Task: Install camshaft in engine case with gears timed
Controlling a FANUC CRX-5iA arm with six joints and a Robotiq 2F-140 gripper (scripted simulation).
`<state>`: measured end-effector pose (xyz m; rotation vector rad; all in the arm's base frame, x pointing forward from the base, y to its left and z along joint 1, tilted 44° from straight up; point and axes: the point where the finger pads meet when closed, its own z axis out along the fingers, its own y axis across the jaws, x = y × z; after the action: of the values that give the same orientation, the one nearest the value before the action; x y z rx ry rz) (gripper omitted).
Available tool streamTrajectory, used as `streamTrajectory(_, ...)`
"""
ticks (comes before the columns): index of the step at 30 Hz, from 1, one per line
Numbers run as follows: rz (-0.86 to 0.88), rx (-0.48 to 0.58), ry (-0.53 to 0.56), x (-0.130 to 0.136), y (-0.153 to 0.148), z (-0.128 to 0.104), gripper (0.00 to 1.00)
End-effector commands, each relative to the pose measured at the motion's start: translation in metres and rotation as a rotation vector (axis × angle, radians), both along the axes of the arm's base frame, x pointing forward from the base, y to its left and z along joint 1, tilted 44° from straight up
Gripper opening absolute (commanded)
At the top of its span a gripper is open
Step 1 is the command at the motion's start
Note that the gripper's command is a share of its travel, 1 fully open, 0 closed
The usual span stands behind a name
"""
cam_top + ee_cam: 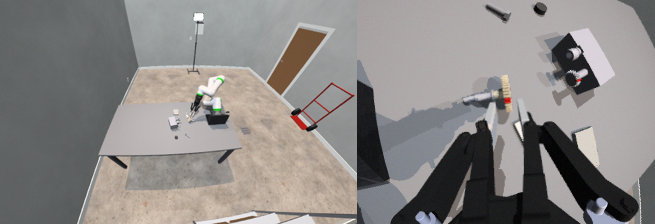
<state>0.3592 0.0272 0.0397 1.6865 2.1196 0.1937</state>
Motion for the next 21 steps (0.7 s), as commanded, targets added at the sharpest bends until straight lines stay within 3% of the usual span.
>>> streamTrajectory(1,0.001,0.0,-0.001,0.0,0.001,0.0,0.29)
streamTrajectory(21,0.001,0.0,-0.001,0.008,-0.002,-0.016,0.29)
